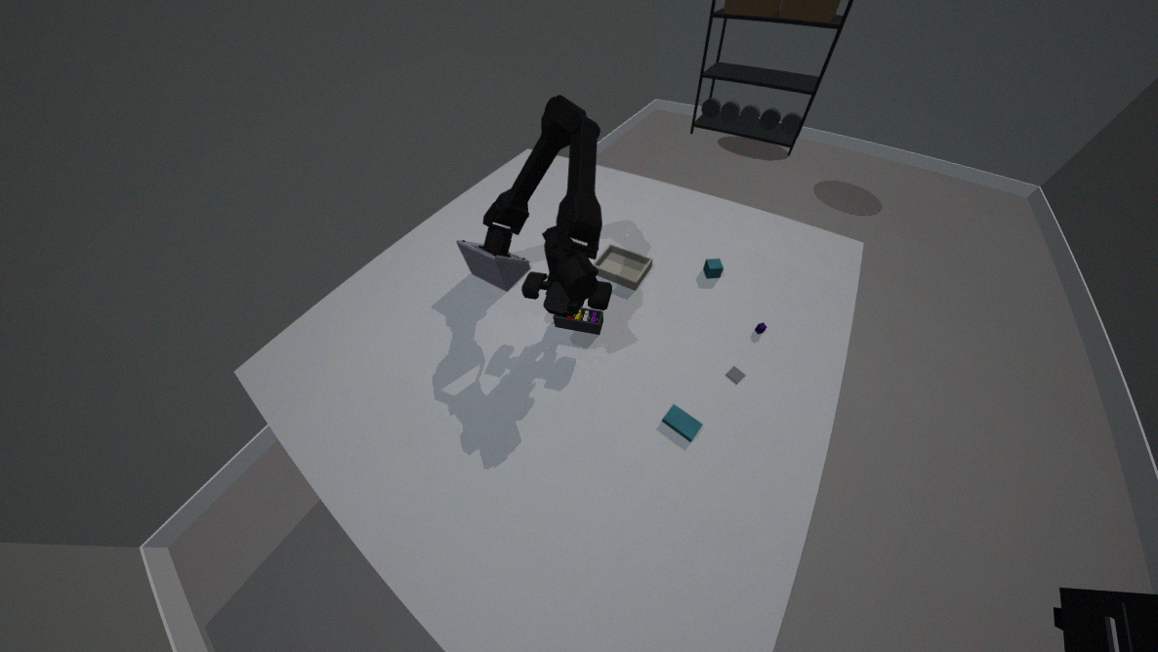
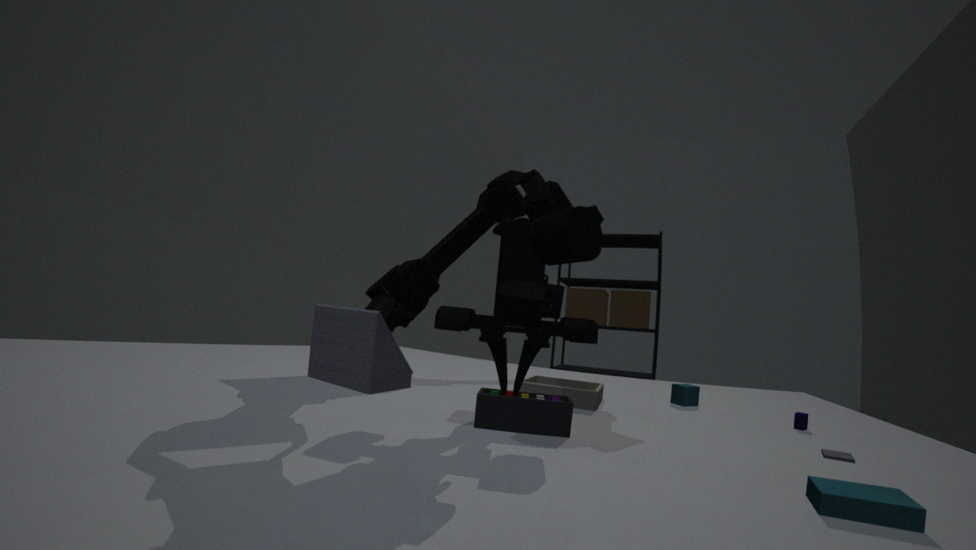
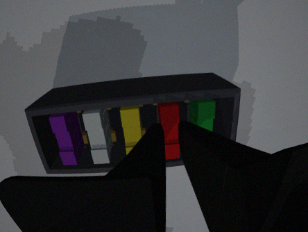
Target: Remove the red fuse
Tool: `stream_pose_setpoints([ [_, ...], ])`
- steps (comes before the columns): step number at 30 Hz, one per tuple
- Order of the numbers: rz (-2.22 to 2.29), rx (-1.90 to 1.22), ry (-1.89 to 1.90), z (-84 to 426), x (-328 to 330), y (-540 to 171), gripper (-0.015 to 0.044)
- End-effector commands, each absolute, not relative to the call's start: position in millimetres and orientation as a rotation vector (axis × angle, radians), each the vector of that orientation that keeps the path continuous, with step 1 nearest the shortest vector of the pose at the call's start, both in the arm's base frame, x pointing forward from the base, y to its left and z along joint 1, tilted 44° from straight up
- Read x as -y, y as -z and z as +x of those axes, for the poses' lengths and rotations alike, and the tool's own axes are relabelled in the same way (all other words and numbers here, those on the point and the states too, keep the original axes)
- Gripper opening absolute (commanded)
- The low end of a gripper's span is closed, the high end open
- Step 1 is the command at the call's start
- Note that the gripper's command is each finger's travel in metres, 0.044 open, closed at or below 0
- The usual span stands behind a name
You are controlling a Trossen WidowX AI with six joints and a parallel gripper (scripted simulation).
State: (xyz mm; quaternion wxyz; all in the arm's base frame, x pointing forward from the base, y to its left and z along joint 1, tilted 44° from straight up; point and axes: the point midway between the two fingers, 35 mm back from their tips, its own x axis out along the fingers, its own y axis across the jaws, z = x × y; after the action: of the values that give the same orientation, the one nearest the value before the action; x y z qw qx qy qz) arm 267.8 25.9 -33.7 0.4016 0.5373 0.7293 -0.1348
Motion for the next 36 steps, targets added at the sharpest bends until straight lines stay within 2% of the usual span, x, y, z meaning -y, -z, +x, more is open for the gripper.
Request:
stream_pose_setpoints([
  [1,1.355,-1.842,0.337,268,-24,32,0.0],
  [36,1.357,-1.842,0.34,271,-12,20,0.0],
])
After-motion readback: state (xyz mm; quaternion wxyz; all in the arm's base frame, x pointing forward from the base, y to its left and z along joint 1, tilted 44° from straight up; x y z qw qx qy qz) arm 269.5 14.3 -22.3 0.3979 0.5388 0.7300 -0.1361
